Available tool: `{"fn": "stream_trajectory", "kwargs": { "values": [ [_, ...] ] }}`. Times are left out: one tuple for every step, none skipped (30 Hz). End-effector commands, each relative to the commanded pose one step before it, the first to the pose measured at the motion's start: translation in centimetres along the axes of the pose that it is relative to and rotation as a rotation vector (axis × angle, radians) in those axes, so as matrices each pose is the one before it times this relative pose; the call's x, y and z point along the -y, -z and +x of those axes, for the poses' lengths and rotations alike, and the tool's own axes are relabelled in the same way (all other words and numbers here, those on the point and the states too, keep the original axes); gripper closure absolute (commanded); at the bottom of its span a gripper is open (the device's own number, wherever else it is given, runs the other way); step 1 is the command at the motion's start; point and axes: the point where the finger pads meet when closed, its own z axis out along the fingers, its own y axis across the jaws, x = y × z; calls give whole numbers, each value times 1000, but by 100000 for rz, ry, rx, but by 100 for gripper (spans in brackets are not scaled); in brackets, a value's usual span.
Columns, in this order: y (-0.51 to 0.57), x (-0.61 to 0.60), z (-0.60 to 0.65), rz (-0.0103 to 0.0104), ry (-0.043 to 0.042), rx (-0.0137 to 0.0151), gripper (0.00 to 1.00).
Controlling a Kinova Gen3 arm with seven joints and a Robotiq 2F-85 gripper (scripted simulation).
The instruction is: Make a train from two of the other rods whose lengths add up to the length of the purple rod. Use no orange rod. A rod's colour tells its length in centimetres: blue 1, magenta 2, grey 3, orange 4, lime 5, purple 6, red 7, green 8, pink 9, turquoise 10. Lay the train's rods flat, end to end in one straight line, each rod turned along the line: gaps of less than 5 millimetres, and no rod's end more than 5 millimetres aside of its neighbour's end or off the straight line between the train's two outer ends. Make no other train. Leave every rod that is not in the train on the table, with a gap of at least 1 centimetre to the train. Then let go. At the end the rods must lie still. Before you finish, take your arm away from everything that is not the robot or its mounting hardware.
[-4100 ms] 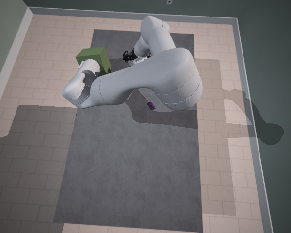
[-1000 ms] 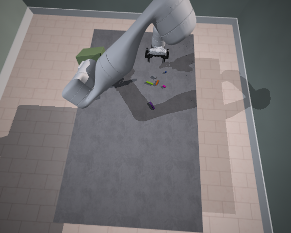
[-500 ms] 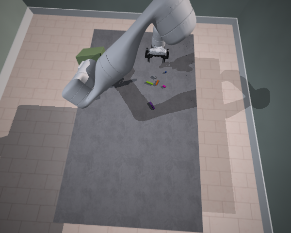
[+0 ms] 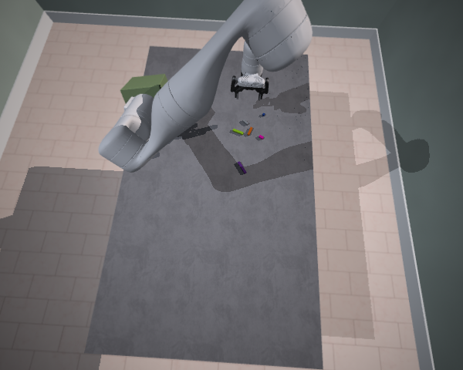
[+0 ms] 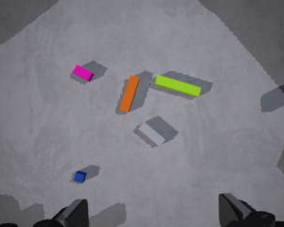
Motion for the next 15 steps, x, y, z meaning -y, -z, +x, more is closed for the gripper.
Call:
{"fn": "stream_trajectory", "kwargs": {
  "values": [
    [91,36,-48,136,-5,146,0],
    [0,0,0,0,0,0,0],
    [0,0,0,0,0,0,0],
    [0,0,0,0,0,0,0],
    [0,0,0,0,0,0,0],
    [0,0,0,0,0,0,0],
    [0,0,0,0,0,0,0],
    [0,0,0,0,0,0,0],
    [0,0,0,0,0,0,0],
    [0,0,0,0,0,0,0],
    [-7,9,25,13,-2,-3,0],
    [0,0,0,0,0,0,0],
    [0,0,0,0,0,0,0],
    [-42,54,158,81,-10,-18,0],
    [-100,125,382,189,-24,-44,0]
  ]
}}
